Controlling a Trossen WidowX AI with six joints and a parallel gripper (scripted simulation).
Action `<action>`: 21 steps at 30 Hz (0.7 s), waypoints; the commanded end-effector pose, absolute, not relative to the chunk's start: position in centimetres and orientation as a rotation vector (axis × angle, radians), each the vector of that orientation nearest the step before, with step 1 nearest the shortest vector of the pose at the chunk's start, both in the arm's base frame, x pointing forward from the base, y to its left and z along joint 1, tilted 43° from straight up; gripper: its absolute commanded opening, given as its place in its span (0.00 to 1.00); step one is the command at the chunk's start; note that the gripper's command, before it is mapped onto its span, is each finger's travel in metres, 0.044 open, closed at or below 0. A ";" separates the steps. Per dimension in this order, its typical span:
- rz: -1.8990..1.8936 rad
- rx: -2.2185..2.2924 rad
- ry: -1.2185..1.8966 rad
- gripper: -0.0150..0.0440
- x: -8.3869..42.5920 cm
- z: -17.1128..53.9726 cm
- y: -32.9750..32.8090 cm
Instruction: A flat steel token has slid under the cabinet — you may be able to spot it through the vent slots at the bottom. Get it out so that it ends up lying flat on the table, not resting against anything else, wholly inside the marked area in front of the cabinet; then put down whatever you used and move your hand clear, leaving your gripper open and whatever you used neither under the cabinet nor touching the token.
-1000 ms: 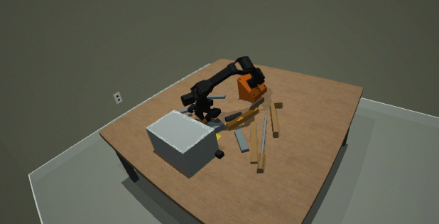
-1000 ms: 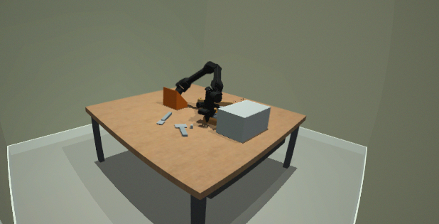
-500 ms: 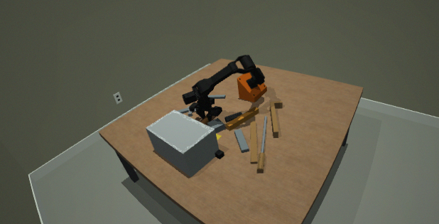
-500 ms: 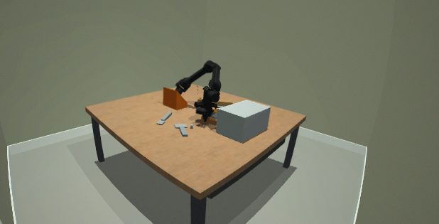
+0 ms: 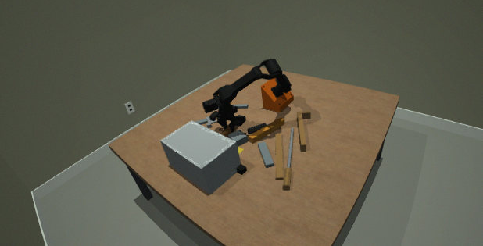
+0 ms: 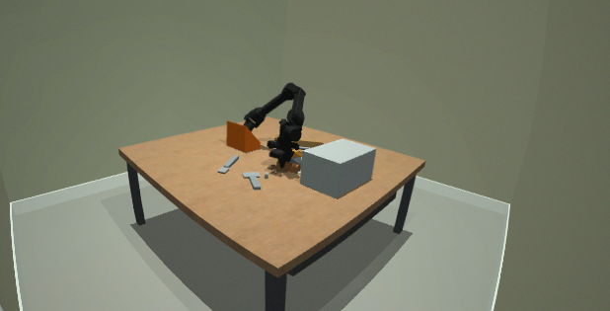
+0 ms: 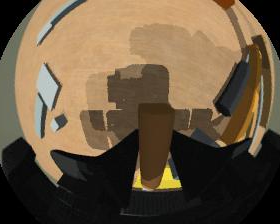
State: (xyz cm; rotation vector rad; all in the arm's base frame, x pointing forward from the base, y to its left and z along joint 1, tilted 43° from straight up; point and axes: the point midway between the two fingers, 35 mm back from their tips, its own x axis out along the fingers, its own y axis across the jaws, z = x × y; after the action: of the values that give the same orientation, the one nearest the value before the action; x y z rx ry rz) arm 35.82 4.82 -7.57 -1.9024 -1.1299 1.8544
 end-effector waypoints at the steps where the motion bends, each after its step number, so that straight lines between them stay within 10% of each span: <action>1: 1.856 -1.900 -1.132 0.25 35.3 -7.7 4.6; 21: 1.857 -1.899 -1.131 0.25 33.2 -8.2 3.9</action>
State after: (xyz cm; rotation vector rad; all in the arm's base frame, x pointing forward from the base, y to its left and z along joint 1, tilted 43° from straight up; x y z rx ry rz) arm 33.66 4.01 -8.00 -1.9024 -1.1296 1.8557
